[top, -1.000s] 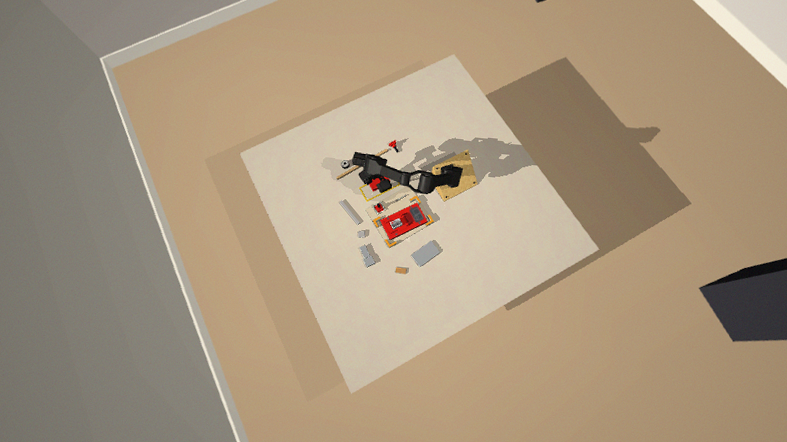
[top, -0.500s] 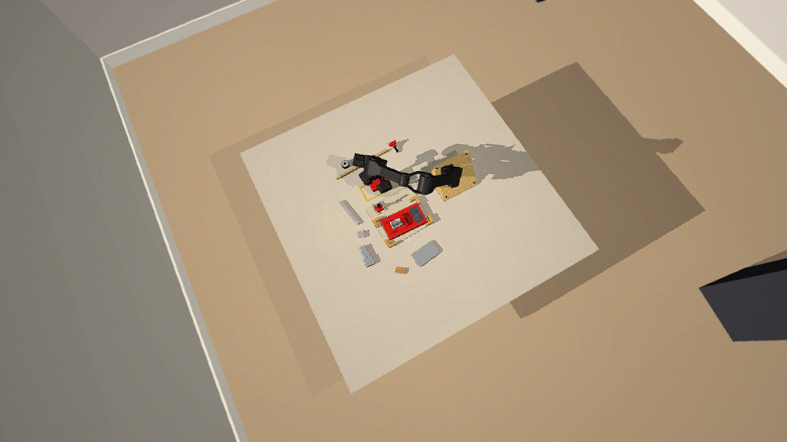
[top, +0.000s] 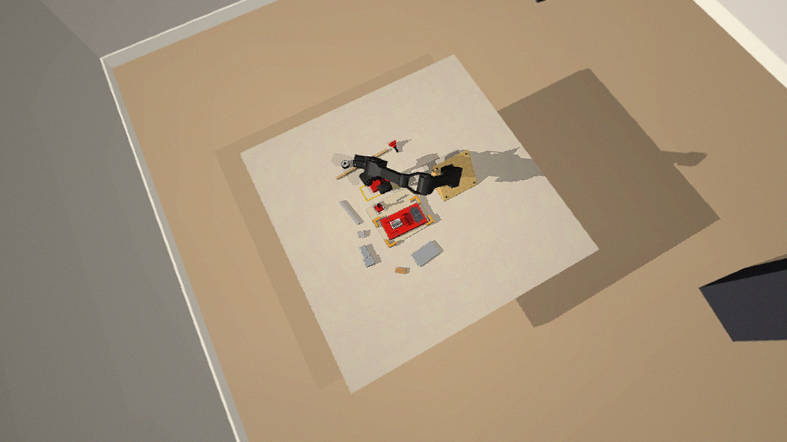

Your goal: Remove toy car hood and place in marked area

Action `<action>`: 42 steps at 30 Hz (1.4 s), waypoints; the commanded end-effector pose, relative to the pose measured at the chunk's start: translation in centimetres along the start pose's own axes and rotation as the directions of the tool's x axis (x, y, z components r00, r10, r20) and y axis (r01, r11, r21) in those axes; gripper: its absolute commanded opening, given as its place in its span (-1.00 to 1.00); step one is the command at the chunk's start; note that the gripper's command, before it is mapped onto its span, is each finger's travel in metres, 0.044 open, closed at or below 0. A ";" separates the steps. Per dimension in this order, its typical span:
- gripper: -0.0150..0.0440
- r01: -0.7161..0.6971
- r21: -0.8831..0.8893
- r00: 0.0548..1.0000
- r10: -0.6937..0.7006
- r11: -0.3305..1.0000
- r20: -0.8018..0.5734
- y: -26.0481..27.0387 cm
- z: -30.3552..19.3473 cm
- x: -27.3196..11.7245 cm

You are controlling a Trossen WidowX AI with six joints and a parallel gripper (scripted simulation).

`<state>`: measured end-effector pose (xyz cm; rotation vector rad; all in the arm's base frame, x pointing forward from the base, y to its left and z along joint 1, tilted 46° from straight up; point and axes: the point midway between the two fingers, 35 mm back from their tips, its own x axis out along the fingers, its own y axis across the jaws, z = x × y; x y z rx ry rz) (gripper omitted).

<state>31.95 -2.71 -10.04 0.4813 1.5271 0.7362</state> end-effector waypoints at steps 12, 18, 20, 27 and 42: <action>-0.49 -0.006 0.007 1.000 0.006 1.000 0.001 0.1 -0.2 1.0; -0.49 -0.007 0.006 1.000 0.007 1.000 0.001 0.1 -0.2 1.4; -0.49 -0.007 0.006 1.000 0.007 1.000 0.001 0.1 -0.2 1.5; -0.49 -0.007 0.006 1.000 0.007 1.000 0.001 0.2 -0.2 1.7; -0.49 -0.007 0.006 1.000 0.007 1.000 0.001 0.2 -0.2 2.4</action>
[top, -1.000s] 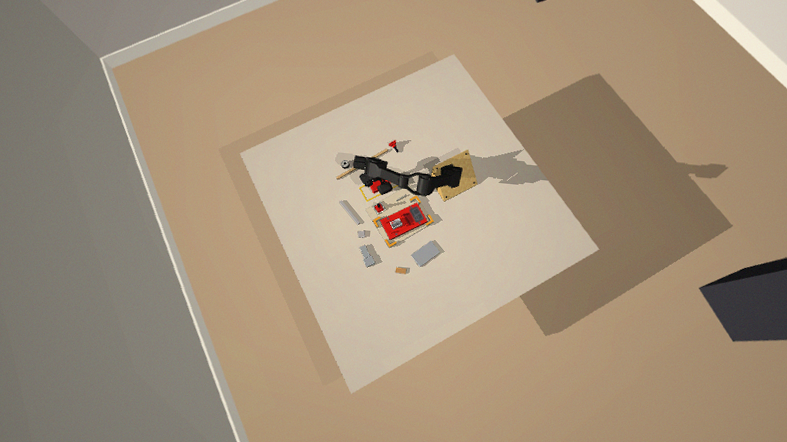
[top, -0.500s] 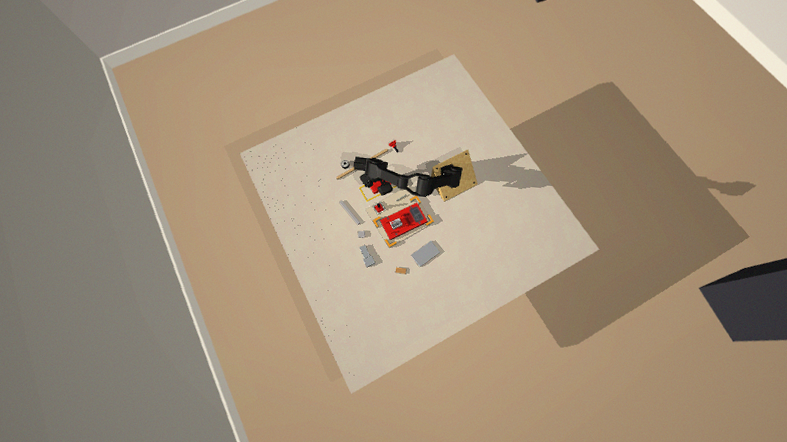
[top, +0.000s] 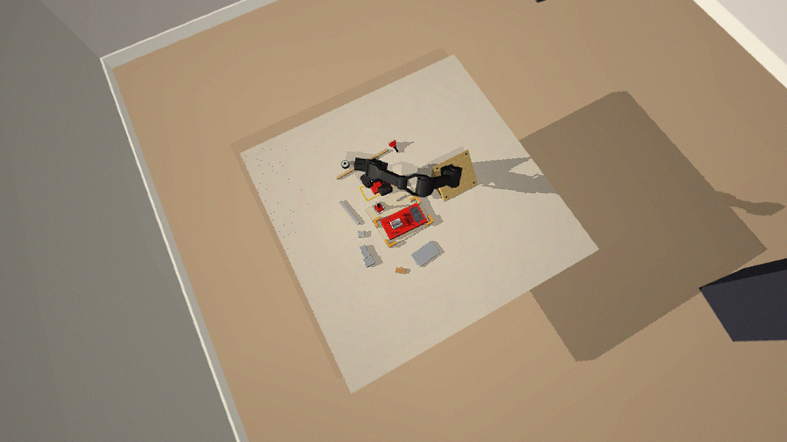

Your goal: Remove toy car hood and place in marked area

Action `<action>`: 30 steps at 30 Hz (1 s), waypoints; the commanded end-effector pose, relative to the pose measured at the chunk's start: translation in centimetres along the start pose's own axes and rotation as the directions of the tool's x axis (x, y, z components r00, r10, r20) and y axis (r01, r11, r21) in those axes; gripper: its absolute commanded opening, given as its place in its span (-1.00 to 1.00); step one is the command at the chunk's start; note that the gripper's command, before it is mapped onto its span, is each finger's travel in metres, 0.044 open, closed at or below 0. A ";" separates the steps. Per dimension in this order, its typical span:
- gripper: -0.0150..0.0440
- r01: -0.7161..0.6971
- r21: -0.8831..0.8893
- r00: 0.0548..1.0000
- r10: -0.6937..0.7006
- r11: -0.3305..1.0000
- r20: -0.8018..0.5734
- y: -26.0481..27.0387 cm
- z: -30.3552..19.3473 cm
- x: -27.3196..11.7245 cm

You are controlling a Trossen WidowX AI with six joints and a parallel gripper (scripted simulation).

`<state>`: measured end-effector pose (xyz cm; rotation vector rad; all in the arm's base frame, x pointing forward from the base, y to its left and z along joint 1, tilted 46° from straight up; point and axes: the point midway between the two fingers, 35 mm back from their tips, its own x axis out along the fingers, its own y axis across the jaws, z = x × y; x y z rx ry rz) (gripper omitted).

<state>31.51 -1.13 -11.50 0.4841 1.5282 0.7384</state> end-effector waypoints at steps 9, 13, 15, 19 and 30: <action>-0.49 -0.004 0.005 1.000 0.004 1.000 0.002 0.0 0.0 0.7; -0.49 -0.005 0.005 1.000 0.005 1.000 0.002 0.0 0.0 0.9; -0.49 -0.005 0.005 1.000 0.005 1.000 0.002 0.0 0.0 1.0; -0.49 -0.005 0.005 1.000 0.005 1.000 0.002 0.0 0.0 1.2; -0.14 -0.001 0.000 1.000 0.001 1.000 0.000 0.0 0.0 1.3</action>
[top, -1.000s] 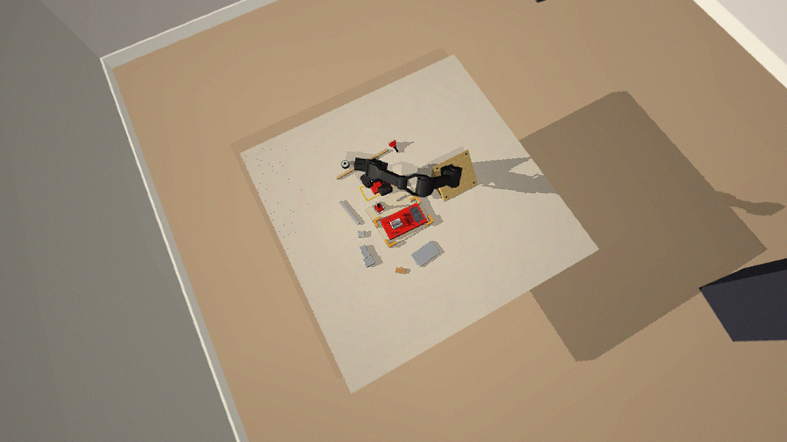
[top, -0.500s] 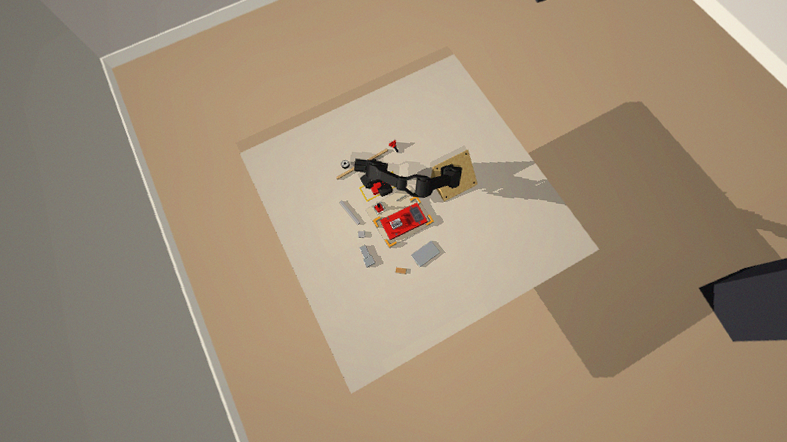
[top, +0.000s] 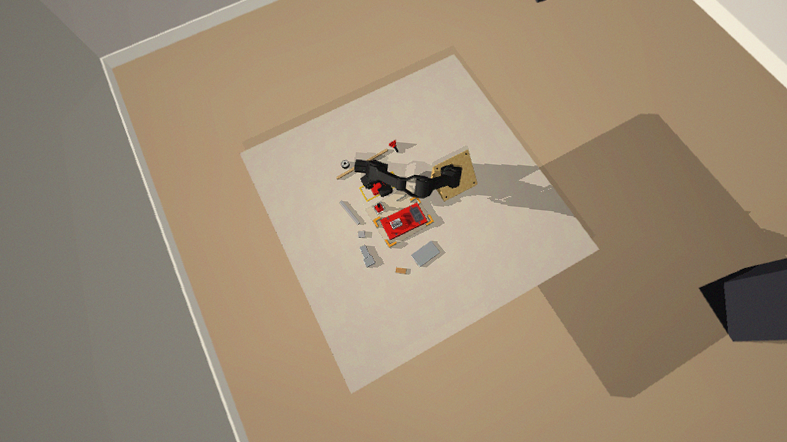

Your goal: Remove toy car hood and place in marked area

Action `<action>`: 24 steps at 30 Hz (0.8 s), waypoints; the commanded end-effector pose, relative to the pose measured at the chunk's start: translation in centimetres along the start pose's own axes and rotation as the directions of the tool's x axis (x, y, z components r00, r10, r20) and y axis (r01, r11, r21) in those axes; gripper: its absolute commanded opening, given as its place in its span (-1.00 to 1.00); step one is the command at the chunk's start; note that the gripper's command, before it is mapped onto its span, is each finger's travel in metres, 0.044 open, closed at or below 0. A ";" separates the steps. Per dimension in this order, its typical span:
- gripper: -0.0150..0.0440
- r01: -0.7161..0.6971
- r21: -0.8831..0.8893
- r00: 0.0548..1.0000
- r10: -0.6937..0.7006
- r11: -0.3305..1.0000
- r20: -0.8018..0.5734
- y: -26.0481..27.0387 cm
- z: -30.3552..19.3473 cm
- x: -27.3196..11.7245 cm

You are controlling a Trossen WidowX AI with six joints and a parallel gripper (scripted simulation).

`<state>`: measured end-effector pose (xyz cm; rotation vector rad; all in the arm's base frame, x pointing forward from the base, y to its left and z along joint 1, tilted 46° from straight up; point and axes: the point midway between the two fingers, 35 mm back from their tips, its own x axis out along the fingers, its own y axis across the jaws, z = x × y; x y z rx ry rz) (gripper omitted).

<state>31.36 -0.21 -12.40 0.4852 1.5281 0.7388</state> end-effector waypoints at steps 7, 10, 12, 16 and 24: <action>0.49 0.000 -0.001 1.000 0.000 1.000 0.000 0.0 0.0 0.0; 0.75 0.000 -0.001 1.000 0.000 1.000 0.000 0.0 0.0 0.0; 0.93 0.000 -0.001 1.000 0.000 1.000 0.000 0.0 0.0 0.0; 1.00 0.000 0.000 1.000 0.000 1.000 0.000 -0.1 0.1 -1.6; 1.00 -0.005 0.001 1.000 0.005 1.000 -0.001 -0.2 0.0 -7.2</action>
